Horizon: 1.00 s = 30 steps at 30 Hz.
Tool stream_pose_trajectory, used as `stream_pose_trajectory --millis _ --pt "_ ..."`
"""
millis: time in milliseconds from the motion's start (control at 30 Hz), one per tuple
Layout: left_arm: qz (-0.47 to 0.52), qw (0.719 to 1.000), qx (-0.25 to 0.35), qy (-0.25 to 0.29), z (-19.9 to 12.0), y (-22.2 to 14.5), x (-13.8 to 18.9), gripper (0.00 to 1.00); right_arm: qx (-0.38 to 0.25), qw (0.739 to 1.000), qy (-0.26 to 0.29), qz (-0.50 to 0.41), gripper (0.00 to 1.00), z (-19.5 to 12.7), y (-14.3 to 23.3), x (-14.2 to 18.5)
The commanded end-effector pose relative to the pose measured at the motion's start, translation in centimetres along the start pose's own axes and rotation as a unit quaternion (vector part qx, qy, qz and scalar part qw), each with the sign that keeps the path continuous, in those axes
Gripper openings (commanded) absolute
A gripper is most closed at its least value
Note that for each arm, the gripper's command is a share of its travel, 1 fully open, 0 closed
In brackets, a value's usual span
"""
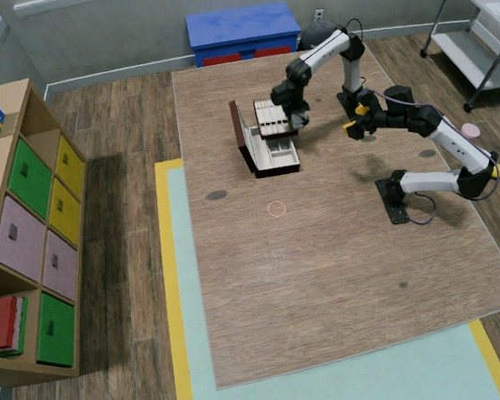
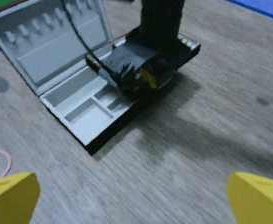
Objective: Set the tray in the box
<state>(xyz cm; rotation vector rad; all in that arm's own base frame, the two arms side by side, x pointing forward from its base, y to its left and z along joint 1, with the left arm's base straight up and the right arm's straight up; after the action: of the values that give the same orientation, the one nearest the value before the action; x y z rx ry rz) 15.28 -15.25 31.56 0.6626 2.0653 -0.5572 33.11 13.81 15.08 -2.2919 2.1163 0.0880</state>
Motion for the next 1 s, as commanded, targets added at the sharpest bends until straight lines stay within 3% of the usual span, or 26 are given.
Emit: stream_pose_trajectory --millis 0,200,433,967 --pt "0.000 1.000 -0.012 -0.002 -1.3 0.5 -0.4 1.00 0.012 1.000 0.018 0.023 0.00 -1.0 -0.5 -3.2" --pt "-0.010 0.999 -0.030 0.012 -1.9 1.3 -0.1 1.00 0.010 1.000 0.029 0.002 0.00 -0.2 -0.7 -7.3" --pt "-0.029 0.998 -0.053 0.016 -2.4 2.1 0.1 1.00 0.011 0.999 0.032 -0.012 0.00 0.8 -1.5 -9.3" --pt "-0.034 0.997 -0.061 0.021 -3.1 2.6 0.0 1.00 0.017 0.999 0.029 -0.018 0.00 2.4 -4.5 -9.1"
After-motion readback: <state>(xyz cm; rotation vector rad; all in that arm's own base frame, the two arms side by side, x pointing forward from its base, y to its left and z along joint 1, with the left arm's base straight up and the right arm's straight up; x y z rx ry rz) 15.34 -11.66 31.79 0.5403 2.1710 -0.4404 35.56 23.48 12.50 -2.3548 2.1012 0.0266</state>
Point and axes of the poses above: on each arm, the point where the finger pads meet when closed, its own z axis out along the fingers, its own y axis across the jaws, x = y × z, the point moved 4 cm from there along -z, back along the fingers, and after that the axes turned 9 degrees about -z, right-handed, at the moved point
